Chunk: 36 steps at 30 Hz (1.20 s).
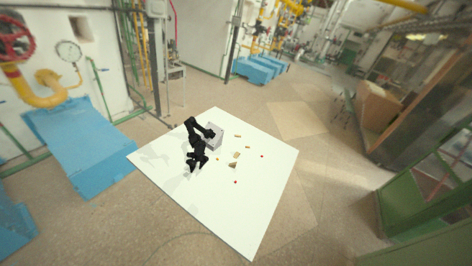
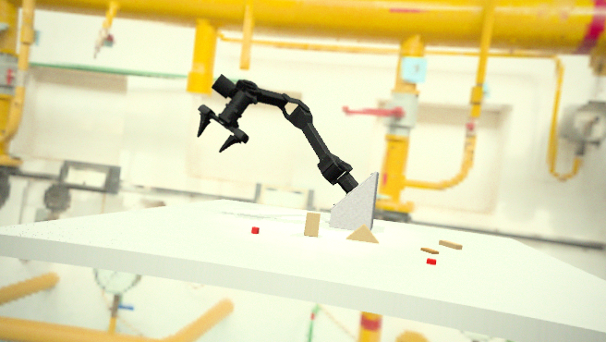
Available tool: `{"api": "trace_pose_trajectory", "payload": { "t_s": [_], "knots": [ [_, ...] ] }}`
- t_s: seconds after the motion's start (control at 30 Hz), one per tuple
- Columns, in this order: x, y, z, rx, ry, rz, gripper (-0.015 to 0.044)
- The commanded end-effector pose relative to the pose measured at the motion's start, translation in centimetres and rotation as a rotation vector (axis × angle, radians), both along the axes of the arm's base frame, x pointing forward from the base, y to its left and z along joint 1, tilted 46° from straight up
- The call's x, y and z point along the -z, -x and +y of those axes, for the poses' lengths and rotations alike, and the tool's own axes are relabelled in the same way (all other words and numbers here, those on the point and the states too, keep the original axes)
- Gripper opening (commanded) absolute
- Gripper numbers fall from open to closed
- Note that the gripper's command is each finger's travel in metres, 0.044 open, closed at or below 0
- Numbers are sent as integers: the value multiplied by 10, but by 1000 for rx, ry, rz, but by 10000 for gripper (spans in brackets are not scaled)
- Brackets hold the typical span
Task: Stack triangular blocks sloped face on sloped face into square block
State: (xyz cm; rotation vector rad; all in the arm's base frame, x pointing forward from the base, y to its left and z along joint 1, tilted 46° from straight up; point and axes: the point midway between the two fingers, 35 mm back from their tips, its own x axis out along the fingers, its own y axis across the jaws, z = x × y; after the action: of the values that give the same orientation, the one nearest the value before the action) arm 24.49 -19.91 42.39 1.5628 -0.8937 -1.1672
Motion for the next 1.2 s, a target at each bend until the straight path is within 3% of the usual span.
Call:
{"api": "trace_pose_trajectory", "payload": {
  "t_s": [0.0, 0.33, 0.6, 0.87, 1.17],
  "knots": [
    [48, -53, 15, -142, -9, 316, 440],
    [158, -135, 79, -510, 68, 1044, 440],
    [254, -165, 153, -873, 232, 1701, 440],
    [350, -159, 225, -1200, 471, 2399, 440],
    [451, -111, 291, -1488, 802, 3269, 440]
  ]
}}
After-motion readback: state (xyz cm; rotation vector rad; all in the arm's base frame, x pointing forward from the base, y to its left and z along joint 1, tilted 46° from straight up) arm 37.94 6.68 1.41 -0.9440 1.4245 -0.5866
